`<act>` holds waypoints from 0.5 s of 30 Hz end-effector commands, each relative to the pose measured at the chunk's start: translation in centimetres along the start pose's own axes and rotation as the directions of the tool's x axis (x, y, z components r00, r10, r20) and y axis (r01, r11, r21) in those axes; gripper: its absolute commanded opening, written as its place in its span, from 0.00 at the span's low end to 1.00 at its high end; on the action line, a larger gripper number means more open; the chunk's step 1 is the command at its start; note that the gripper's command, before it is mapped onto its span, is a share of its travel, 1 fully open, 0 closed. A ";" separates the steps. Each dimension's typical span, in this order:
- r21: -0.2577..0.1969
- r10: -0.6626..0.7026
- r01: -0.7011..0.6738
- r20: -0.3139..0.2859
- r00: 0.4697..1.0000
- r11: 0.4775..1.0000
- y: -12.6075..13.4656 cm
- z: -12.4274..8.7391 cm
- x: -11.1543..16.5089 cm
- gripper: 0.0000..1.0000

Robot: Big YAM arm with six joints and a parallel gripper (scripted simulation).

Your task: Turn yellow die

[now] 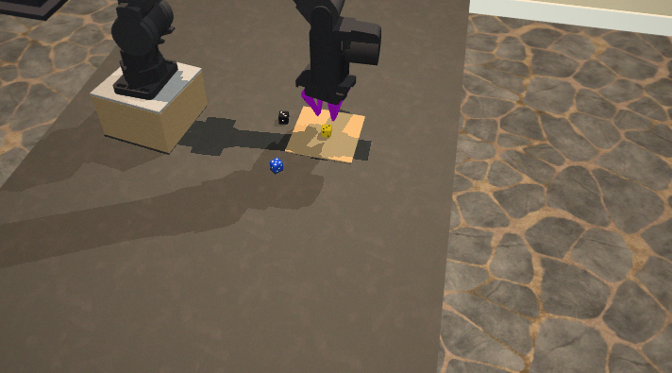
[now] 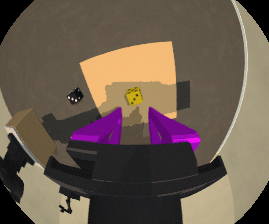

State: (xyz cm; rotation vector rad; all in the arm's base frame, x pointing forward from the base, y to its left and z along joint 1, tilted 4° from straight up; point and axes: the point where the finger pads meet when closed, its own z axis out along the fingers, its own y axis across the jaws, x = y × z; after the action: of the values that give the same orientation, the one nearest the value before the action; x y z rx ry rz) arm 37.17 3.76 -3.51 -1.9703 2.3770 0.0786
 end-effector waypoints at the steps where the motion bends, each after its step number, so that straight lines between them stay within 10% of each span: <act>1: 0.004 0.000 0.000 0.006 1.000 1.000 -0.1 0.7 -0.4 0.34; 15: 0.006 0.002 -0.002 0.007 1.000 1.000 -0.2 2.0 -0.3 0.34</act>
State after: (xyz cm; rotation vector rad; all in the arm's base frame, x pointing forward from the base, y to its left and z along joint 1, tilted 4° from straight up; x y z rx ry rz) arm 37.10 3.87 -5.26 -1.9722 2.3784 0.0814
